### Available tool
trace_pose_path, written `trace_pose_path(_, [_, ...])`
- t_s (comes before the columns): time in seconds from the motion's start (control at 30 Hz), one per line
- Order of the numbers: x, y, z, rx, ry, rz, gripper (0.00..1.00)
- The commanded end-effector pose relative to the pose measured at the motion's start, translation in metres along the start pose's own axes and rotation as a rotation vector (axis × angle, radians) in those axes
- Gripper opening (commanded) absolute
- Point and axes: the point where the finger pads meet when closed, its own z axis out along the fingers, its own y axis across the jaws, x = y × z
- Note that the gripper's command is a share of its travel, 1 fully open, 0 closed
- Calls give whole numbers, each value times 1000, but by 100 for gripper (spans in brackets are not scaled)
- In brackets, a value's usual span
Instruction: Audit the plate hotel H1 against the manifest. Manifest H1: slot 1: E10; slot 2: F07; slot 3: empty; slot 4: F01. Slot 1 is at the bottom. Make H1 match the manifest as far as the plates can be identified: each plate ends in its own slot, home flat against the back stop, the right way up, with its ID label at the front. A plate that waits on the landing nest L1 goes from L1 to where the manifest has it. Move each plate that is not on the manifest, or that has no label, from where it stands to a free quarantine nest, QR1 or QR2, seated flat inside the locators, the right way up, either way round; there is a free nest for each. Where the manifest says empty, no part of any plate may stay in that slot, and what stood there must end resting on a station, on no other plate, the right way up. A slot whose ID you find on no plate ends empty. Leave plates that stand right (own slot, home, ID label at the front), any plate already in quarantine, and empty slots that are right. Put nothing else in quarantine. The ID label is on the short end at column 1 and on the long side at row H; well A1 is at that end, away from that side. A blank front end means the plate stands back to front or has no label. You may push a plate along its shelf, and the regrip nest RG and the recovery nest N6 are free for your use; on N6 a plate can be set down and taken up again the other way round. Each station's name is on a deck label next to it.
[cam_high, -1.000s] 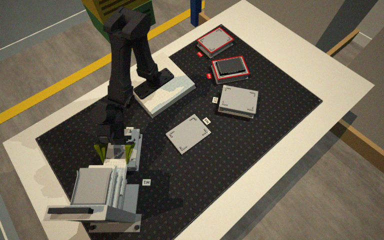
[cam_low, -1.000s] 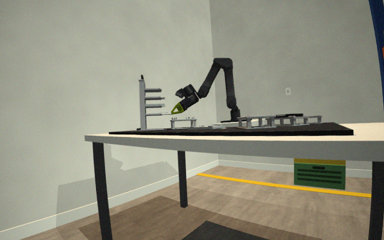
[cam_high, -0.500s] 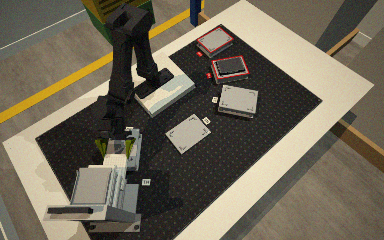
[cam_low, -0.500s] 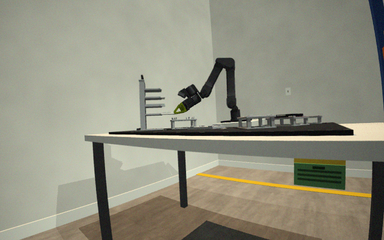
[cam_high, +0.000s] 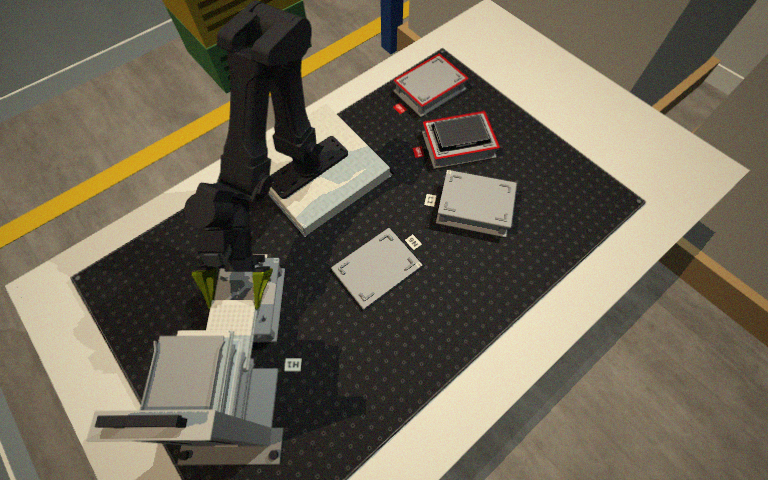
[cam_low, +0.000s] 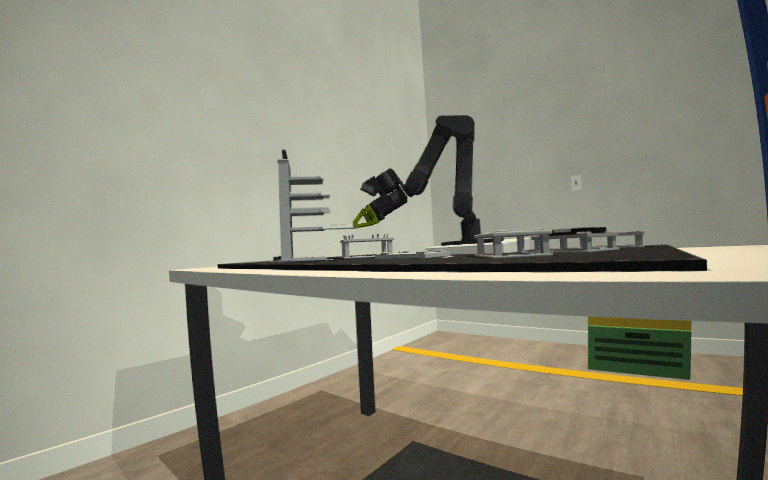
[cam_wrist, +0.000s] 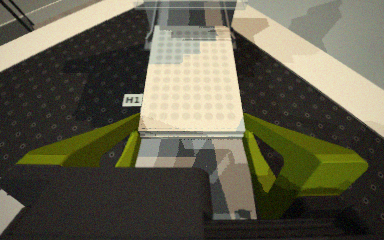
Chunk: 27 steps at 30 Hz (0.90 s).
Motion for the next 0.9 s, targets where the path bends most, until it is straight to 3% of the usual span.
trace_pose_path(0.0, [-2,0,-4,-5,-8,-4,86])
trace_pose_path(0.87, [13,0,-29,-5,-7,-5,86])
